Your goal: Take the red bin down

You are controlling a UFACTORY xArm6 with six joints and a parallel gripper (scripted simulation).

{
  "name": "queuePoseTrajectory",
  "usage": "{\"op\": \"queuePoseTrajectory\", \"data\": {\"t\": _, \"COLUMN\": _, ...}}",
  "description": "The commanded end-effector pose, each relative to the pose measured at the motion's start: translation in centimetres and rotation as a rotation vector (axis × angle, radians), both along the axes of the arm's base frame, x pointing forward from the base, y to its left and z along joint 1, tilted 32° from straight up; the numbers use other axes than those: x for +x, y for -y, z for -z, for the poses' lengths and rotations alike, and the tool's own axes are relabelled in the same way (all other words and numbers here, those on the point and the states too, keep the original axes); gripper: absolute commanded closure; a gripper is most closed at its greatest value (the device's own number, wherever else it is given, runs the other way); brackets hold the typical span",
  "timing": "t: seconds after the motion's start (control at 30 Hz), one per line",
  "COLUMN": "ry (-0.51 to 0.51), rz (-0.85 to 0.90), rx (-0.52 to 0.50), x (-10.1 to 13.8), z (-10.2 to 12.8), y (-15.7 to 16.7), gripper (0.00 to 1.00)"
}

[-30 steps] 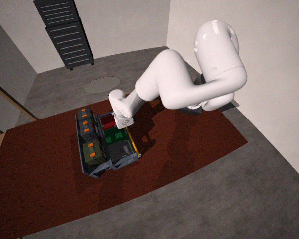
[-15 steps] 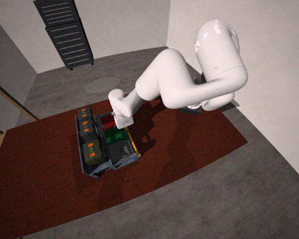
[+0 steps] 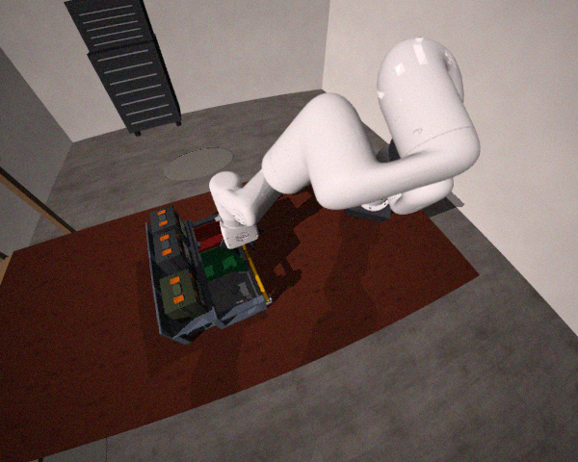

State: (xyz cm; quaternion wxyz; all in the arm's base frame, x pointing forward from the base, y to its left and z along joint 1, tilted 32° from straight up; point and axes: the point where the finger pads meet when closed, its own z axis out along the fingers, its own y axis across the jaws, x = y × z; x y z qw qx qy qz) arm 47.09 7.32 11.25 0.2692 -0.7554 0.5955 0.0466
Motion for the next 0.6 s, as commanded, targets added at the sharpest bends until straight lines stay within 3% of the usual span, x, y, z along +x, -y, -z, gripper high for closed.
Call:
{"op": "queuePoseTrajectory", "data": {"t": 0.0, "ry": 0.003, "rz": 0.001, "rx": 0.0, "x": 0.08, "z": -0.22, "y": 0.09, "gripper": 0.53}}
{"op": "queuePoseTrajectory", "data": {"t": 0.57, "ry": 0.003, "rz": 0.001, "rx": 0.0, "x": 0.34, "z": 0.63, "y": -0.37, "gripper": 0.53}}
